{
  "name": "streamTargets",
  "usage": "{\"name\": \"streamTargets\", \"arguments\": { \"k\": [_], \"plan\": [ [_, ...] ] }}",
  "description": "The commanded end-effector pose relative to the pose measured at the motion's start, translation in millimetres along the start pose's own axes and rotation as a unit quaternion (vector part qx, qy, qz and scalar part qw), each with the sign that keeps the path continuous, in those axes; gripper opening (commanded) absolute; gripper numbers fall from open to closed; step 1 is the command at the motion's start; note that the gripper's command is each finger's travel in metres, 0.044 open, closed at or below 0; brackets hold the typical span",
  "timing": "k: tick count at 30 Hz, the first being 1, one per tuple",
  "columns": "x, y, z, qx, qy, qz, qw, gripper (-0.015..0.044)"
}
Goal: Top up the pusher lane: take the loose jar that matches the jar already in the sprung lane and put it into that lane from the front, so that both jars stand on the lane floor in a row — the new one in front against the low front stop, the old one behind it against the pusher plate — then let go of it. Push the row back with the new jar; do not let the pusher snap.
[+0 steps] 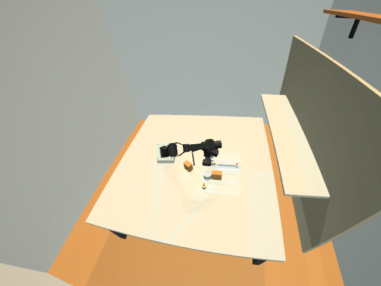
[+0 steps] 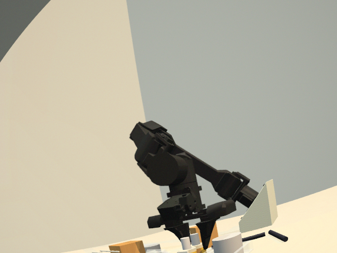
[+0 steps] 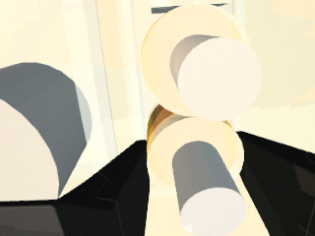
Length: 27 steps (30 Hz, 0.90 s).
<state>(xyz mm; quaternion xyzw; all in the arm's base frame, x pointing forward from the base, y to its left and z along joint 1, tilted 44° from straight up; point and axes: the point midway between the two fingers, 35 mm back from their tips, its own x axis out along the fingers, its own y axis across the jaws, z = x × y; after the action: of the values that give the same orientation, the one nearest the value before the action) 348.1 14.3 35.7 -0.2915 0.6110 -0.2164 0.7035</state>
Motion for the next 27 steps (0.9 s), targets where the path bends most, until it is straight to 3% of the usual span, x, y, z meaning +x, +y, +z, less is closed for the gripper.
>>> {"name": "streamTargets", "arguments": {
  "k": [1, 27],
  "plan": [
    [0.7, -2.4, 1.6, 0.003, -0.004, -0.005, 1.0, 0.0],
    [0.8, -2.3, -2.7, 0.002, -0.004, -0.005, 1.0, 0.0]
  ]
}}
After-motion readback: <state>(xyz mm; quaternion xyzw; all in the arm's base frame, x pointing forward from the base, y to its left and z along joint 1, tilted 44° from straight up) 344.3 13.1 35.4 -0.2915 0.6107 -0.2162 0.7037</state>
